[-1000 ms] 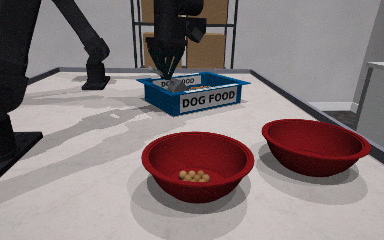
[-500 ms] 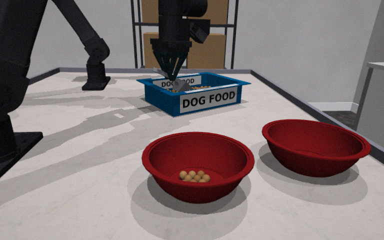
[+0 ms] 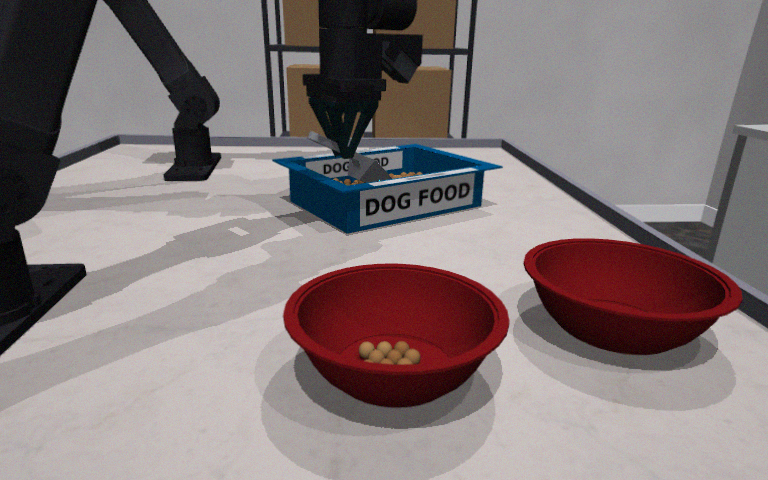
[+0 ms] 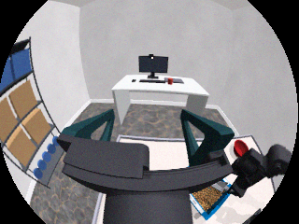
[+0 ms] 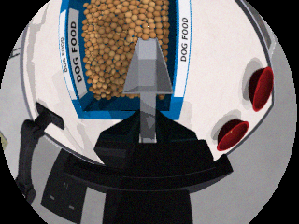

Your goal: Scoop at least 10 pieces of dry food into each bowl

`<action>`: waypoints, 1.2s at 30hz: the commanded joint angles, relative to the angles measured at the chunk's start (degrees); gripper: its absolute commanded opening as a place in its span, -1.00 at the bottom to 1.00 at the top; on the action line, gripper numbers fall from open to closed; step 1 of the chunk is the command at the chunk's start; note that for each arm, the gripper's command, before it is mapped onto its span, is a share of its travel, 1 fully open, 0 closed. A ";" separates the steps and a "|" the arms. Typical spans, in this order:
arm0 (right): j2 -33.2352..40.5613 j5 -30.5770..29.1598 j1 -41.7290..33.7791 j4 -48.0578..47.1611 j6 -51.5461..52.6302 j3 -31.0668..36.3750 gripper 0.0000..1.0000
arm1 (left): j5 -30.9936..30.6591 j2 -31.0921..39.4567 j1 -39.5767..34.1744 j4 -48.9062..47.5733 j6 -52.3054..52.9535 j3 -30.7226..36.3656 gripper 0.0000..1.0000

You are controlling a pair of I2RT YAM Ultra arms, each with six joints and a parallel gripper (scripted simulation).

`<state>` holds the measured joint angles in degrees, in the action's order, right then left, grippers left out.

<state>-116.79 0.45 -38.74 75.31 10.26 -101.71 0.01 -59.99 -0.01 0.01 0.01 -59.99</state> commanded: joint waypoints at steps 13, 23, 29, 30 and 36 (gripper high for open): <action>3.15 -0.17 -0.49 4.88 0.40 -4.64 -1.00 | -0.01 0.45 0.01 0.11 -0.01 -0.73 1.00; 5.44 -0.21 -1.23 2.66 0.73 0.76 -1.00 | -0.01 0.45 0.01 0.11 -0.01 -0.73 1.00; 7.65 -0.05 -1.42 0.88 1.13 5.15 -1.00 | -0.01 0.45 0.01 0.11 -0.01 -0.73 1.00; 7.78 -0.03 -1.10 0.94 1.11 5.11 -1.00 | -0.01 0.45 0.01 0.11 -0.01 -0.73 1.00; 7.97 -0.16 -0.66 1.15 1.03 3.62 -1.00 | -0.01 0.45 0.01 0.11 -0.01 -0.73 1.00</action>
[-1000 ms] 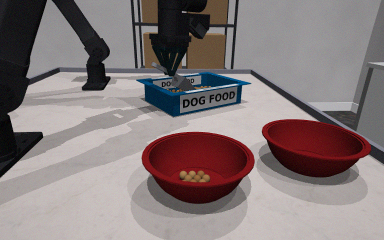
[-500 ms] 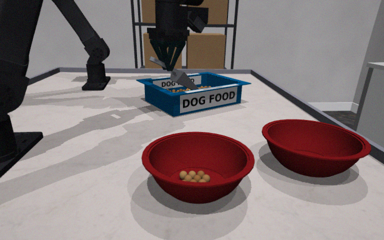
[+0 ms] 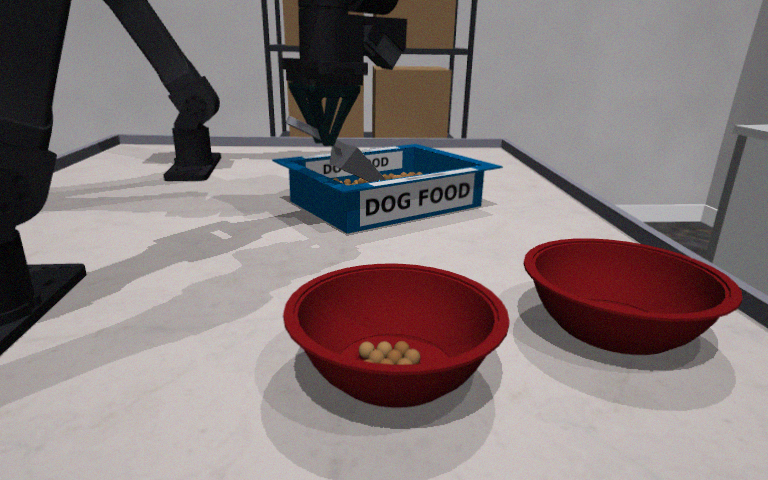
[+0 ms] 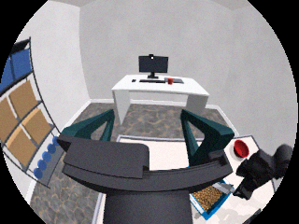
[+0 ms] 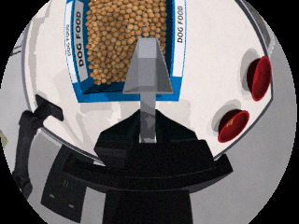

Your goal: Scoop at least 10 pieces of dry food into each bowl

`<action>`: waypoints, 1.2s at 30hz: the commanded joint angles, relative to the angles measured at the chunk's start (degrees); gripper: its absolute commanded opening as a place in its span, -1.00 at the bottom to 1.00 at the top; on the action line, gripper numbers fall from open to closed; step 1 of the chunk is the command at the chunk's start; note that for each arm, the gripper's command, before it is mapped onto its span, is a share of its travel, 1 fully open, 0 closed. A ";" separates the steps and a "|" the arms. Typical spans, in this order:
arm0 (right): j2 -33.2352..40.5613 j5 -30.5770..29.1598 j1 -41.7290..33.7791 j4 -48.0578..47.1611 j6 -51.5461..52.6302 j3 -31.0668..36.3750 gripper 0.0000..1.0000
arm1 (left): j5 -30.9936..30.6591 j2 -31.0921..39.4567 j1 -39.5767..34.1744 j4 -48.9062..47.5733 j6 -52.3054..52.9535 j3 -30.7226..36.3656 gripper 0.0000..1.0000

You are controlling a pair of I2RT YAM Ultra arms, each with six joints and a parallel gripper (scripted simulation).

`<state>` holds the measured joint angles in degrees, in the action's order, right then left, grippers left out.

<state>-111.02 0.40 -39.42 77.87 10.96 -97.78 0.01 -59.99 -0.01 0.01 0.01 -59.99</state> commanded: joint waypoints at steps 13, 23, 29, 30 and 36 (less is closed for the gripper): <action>0.47 -0.26 0.33 -1.37 0.13 -2.37 -1.00 | -0.01 0.45 0.01 0.11 -0.01 -0.73 1.00; 0.04 -0.12 0.76 -3.07 -0.38 2.49 -1.00 | -0.01 0.45 0.01 0.11 -0.01 -0.73 1.00; -1.18 0.01 0.61 -3.94 -0.46 2.32 -1.00 | -0.01 0.45 0.01 0.11 -0.01 -0.73 1.00; -0.50 -0.03 0.40 -3.40 -0.33 1.19 -1.00 | -0.01 0.45 0.01 0.11 -0.01 -0.73 1.00; -0.89 0.04 0.64 -3.91 -0.37 0.45 -1.00 | -0.01 0.45 0.01 0.11 -0.01 -0.73 1.00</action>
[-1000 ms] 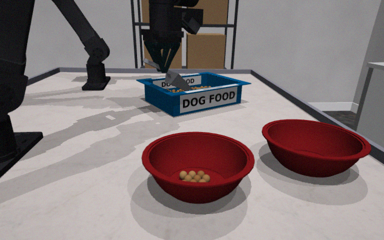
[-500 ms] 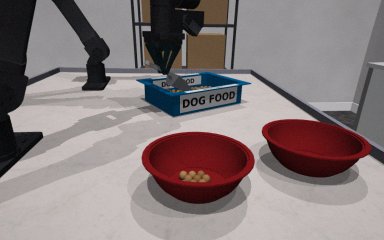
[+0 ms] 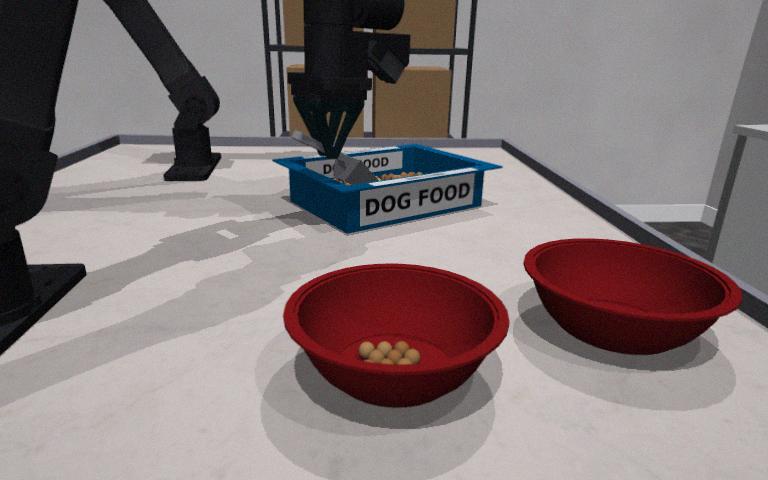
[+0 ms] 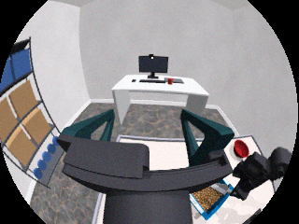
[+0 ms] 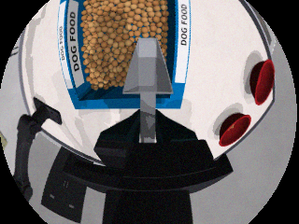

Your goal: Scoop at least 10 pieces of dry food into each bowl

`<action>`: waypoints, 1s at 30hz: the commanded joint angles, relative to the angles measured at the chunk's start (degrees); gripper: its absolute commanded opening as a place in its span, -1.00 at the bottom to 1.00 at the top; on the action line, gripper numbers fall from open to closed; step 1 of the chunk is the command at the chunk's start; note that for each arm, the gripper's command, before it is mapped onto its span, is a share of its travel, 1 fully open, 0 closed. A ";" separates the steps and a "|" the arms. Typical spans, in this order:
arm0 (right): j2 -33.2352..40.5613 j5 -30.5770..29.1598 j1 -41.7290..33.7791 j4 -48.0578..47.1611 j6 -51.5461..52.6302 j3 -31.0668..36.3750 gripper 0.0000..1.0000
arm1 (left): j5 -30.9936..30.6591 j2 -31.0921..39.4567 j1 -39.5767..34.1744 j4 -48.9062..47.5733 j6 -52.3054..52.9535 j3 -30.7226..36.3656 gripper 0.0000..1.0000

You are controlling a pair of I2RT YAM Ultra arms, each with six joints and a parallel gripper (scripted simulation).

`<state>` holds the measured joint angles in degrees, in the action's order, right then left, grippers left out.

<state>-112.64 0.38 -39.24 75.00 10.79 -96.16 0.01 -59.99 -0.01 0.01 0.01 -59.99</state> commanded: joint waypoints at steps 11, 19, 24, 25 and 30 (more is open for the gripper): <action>-1.16 0.02 0.81 0.49 -0.32 -3.50 -1.00 | -0.01 0.45 0.01 0.11 -0.01 -0.73 1.00; -3.66 0.27 0.70 0.72 -0.72 -5.20 -1.00 | -0.01 0.45 0.01 0.11 -0.01 -0.73 1.00; -4.92 0.26 0.66 0.97 -0.84 -6.31 -1.00 | -0.01 0.45 0.01 0.11 -0.01 -0.73 1.00; -5.19 0.40 0.94 1.11 -0.87 -6.56 -1.00 | -0.01 0.45 0.01 0.11 -0.01 -0.73 1.00; -5.36 0.18 0.88 0.38 -0.81 -5.62 -1.00 | -0.01 0.45 0.01 0.11 -0.01 -0.73 1.00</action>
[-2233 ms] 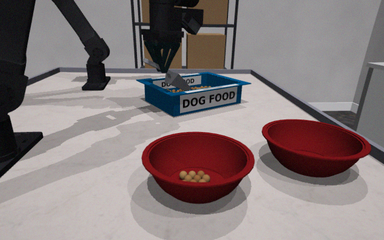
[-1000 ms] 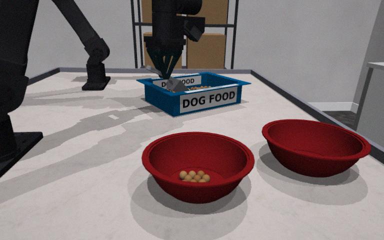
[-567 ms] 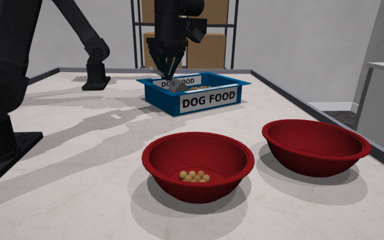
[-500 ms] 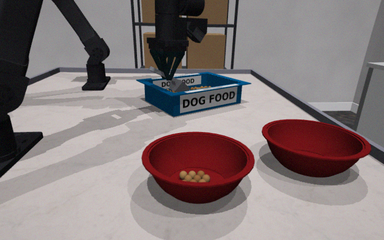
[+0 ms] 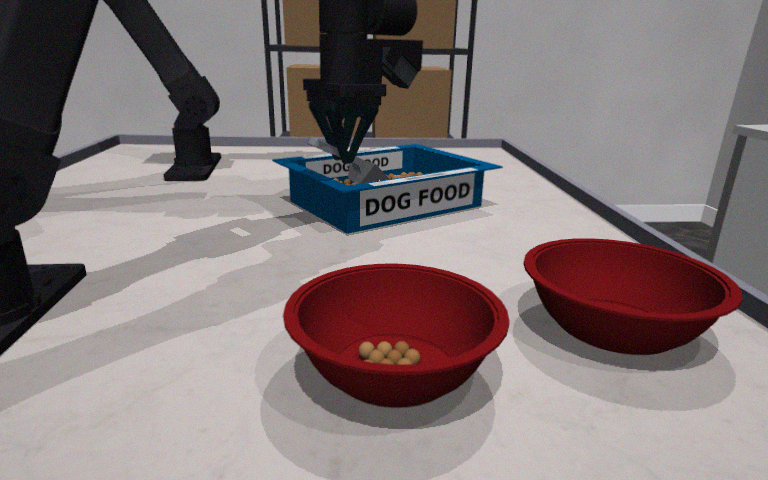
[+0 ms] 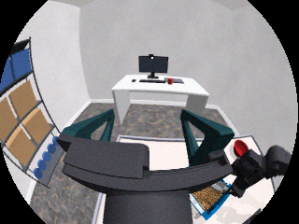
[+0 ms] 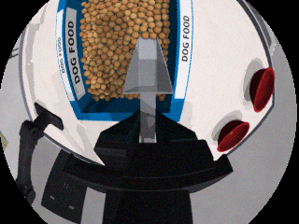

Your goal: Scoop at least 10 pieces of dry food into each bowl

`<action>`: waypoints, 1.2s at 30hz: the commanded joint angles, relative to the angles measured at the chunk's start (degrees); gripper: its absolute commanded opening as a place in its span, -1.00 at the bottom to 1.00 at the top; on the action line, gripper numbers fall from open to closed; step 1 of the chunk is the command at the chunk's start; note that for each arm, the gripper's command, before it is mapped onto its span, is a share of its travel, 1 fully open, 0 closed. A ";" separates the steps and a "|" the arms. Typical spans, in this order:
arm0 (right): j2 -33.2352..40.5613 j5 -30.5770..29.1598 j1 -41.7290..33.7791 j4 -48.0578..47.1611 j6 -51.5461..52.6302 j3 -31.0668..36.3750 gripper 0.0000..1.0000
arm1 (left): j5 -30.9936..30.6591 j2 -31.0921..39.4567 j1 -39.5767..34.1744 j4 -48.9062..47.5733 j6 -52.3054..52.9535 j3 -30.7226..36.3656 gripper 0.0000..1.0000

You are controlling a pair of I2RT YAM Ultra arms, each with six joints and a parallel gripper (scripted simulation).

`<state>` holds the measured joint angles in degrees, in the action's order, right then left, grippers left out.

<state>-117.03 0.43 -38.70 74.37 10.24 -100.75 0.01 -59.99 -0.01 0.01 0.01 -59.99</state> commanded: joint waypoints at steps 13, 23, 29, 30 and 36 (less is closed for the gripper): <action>3.03 -0.08 -0.36 6.15 0.49 -4.67 -1.00 | -0.01 0.45 0.01 0.11 -0.01 -0.73 1.00; 3.29 -0.16 -0.41 7.21 0.50 -6.04 -1.00 | -0.01 0.45 0.01 0.11 -0.01 -0.73 1.00; 4.08 0.20 -0.13 6.83 0.39 -6.20 -1.00 | -0.01 0.45 0.01 0.11 -0.01 -0.73 1.00; 4.07 0.20 -0.13 6.99 0.39 -6.37 -1.00 | -0.01 0.45 0.01 0.11 -0.01 -0.73 1.00; 3.31 0.20 -0.13 5.98 0.39 -6.49 -1.00 | -0.01 0.45 0.01 0.11 -0.01 -0.73 1.00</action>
<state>-114.74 0.47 -38.92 80.75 10.46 -105.06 0.01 -59.99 -0.01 0.01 0.01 -59.99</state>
